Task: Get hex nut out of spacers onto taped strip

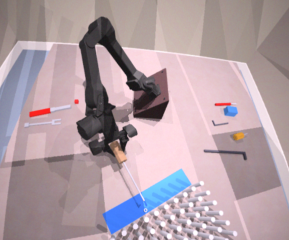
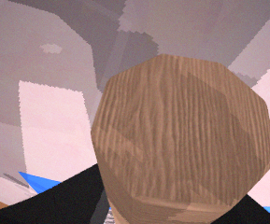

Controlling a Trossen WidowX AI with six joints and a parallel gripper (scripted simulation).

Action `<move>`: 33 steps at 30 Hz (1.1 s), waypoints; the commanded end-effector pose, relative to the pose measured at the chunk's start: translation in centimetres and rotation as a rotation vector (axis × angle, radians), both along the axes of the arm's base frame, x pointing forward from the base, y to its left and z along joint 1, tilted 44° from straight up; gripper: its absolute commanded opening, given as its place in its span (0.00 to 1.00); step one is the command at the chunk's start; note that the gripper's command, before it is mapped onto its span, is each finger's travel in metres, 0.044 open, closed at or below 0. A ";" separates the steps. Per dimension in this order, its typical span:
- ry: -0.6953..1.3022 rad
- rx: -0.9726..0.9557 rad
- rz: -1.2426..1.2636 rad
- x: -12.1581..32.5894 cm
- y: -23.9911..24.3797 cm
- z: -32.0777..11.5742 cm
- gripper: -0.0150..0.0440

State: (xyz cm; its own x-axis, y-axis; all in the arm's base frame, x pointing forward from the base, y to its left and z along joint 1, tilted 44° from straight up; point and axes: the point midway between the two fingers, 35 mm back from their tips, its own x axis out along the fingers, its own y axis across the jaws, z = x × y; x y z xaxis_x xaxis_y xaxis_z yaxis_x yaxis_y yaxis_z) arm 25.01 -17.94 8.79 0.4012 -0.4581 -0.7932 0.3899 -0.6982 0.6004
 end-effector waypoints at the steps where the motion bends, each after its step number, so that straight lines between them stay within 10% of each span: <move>1: -0.017 -0.004 0.003 0.9 0.9 1.6 0.25; 33: 0.082 -0.164 0.229 3.1 7.3 9.0 0.25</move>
